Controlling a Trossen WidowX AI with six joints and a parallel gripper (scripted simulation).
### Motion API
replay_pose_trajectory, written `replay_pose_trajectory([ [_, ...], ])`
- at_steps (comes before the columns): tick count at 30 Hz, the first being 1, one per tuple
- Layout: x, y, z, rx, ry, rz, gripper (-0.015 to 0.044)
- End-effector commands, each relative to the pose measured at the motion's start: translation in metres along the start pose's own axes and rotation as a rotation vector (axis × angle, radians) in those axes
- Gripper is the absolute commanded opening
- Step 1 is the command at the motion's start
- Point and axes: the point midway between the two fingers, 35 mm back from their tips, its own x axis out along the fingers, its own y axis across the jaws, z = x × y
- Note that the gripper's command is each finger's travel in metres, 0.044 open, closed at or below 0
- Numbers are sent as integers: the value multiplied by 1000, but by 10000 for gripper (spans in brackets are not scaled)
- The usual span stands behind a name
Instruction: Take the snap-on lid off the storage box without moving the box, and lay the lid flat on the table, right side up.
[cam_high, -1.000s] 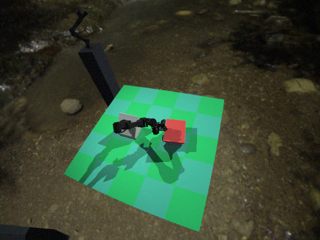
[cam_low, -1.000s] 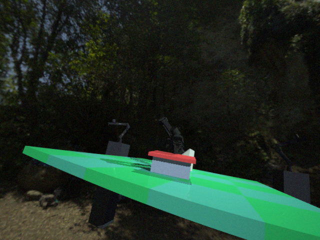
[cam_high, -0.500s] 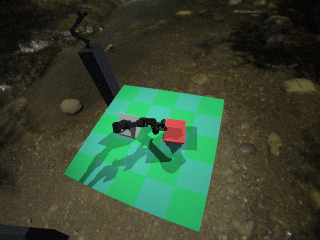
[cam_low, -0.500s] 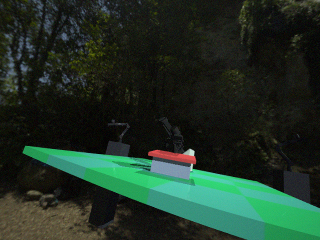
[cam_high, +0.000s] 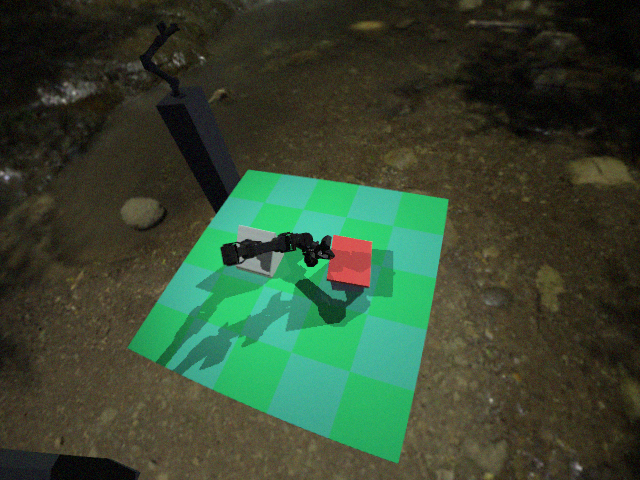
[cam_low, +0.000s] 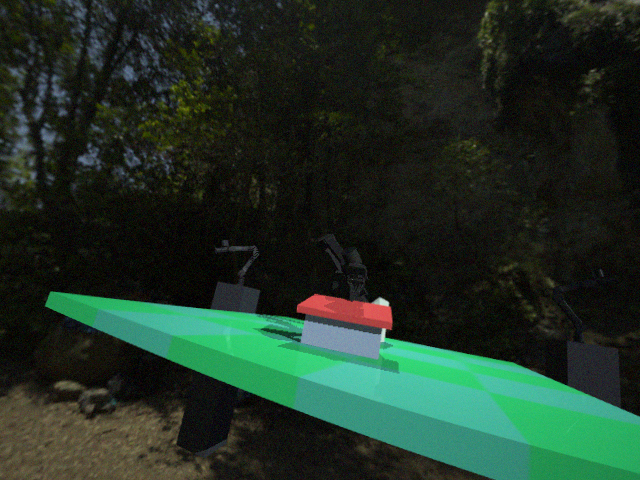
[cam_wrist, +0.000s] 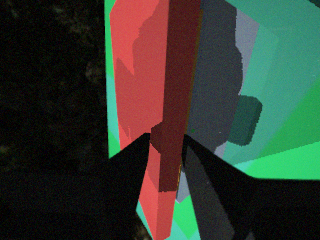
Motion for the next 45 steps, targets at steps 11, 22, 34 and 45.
replay_pose_trajectory([
  [11, -9, 22, 1, 4, -3, 7, 0],
  [22, -13, 38, 1, 4, -2, 7, 0],
  [34, -16, 56, 1, 5, -2, 8, 0],
  [45, -16, 75, 1, 6, -2, 8, 0],
])
